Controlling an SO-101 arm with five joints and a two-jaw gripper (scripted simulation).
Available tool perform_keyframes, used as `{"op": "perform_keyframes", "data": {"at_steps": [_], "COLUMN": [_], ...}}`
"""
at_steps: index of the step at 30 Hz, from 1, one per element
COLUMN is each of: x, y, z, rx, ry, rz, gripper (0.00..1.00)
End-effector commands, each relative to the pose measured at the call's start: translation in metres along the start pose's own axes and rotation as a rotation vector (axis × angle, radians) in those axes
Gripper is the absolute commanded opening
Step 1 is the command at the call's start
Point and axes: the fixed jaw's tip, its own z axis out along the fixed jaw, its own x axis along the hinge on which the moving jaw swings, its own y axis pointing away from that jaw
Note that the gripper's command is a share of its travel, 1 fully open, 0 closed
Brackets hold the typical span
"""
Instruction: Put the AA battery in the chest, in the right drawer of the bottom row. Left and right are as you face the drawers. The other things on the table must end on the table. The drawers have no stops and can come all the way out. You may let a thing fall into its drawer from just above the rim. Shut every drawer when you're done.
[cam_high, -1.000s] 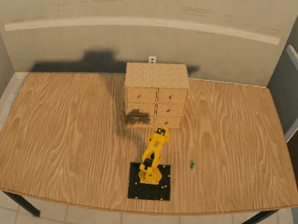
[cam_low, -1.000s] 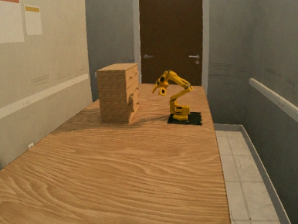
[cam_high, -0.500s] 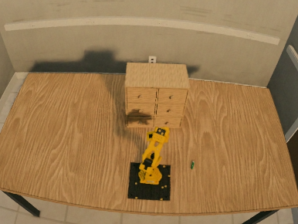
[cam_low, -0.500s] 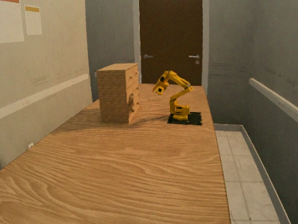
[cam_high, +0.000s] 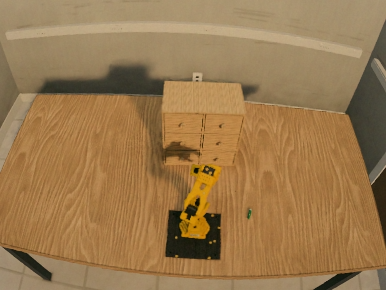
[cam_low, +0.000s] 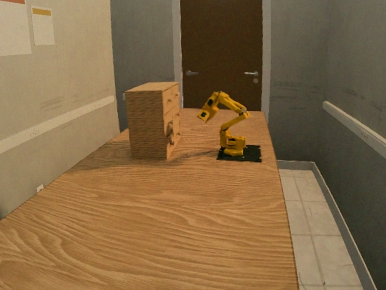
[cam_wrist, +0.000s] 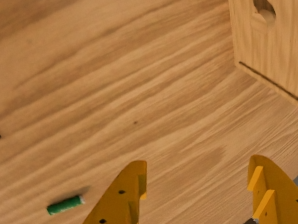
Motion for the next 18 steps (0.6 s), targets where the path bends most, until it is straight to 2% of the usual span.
{"op": "perform_keyframes", "data": {"at_steps": [1,18], "x": [0.0009,-0.0001], "y": [-0.0008,-0.0013], "z": [-0.0027,-0.0027], "rx": [0.012,0.014], "ry": [0.005,0.009], "rz": [0.083,0.461], "gripper": [0.21,0.21]}}
